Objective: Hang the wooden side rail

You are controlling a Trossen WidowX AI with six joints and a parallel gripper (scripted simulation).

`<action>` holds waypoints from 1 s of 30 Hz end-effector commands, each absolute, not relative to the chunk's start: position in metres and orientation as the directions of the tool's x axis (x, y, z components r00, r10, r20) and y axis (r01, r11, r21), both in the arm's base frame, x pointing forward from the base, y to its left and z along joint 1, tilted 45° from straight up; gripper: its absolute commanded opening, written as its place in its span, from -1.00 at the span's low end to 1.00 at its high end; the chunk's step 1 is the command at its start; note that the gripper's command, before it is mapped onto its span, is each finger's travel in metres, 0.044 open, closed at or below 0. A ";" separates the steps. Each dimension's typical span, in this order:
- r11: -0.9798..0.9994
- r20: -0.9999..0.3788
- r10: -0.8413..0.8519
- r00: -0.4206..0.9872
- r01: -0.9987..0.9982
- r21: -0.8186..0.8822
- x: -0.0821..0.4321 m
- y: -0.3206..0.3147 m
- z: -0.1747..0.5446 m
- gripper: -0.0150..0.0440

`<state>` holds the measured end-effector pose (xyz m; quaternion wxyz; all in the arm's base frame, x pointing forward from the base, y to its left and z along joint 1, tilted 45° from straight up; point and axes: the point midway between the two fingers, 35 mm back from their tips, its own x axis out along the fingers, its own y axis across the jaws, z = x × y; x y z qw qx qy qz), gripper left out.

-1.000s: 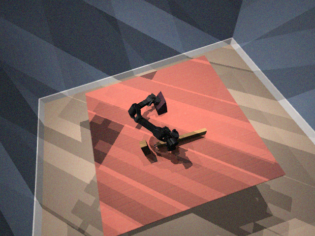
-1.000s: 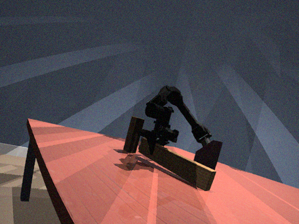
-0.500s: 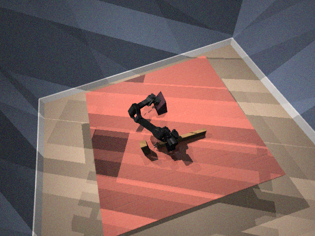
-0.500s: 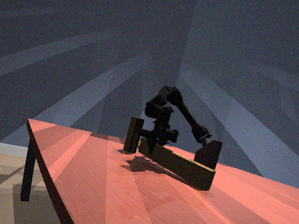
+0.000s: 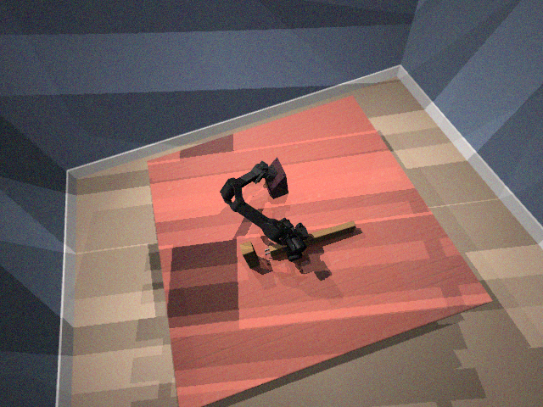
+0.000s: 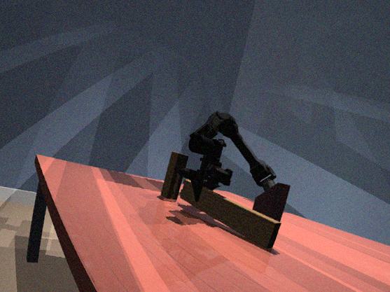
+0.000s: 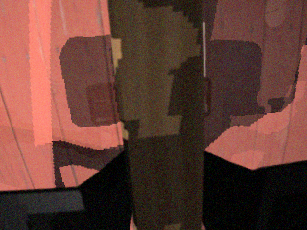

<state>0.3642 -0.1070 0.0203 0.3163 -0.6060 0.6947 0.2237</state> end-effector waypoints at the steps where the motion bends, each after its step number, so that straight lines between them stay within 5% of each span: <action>1: 0.157 -0.711 -0.701 -0.052 -0.984 -0.084 0.367 -0.105 0.025 -0.49; 30: 0.157 -0.711 -0.701 -0.052 -0.984 -0.083 0.365 -0.107 0.027 -0.49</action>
